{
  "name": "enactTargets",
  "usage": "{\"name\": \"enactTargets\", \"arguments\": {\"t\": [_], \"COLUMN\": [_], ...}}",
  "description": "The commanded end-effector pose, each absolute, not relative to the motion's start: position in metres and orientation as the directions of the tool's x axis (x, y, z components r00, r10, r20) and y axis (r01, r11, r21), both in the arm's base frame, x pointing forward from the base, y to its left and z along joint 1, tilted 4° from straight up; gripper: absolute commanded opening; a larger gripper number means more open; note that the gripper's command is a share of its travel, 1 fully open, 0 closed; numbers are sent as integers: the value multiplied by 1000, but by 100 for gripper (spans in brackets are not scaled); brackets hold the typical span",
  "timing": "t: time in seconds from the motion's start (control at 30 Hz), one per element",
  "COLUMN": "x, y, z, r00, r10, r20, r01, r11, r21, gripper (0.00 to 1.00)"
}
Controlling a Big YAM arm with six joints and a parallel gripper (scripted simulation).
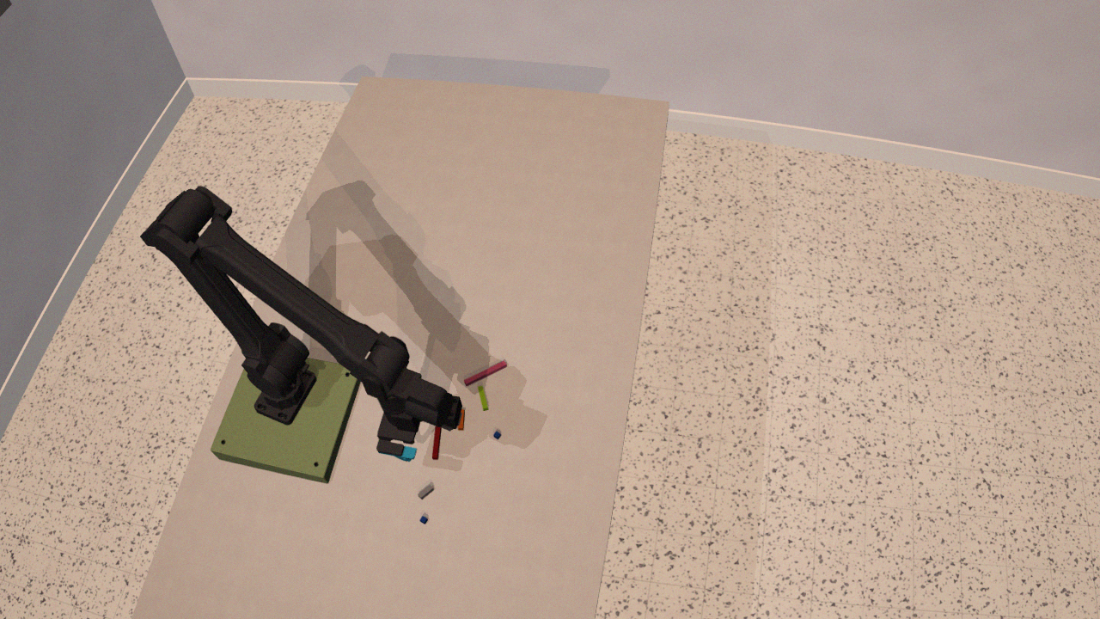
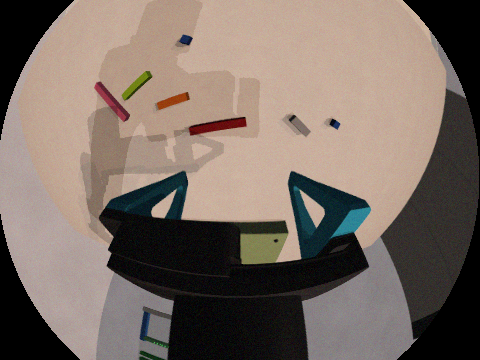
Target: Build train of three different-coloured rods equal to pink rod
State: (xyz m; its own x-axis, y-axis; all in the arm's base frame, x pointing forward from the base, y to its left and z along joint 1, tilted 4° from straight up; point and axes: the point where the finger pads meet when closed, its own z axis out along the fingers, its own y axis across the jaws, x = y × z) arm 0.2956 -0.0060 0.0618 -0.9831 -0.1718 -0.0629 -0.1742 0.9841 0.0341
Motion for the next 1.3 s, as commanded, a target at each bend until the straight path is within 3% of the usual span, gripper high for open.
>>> {"name": "enactTargets", "arguments": {"t": [0.0, 0.93, 1.07, 1.17, 1.27], "x": [296, 296, 319, 338, 338], "y": [-5, -5, 0, 19, 19], "z": [64, 64, 76, 81, 81], "r00": [-983, -983, -968, -916, -916], "r10": [-167, -167, -227, -385, -385], "r20": [-73, -73, -105, -116, -117], "r01": [-170, -170, -230, -387, -388], "r11": [985, 985, 973, 922, 922], "r21": [31, 31, 18, -1, 2], "gripper": [100, 100, 100, 100, 100]}}
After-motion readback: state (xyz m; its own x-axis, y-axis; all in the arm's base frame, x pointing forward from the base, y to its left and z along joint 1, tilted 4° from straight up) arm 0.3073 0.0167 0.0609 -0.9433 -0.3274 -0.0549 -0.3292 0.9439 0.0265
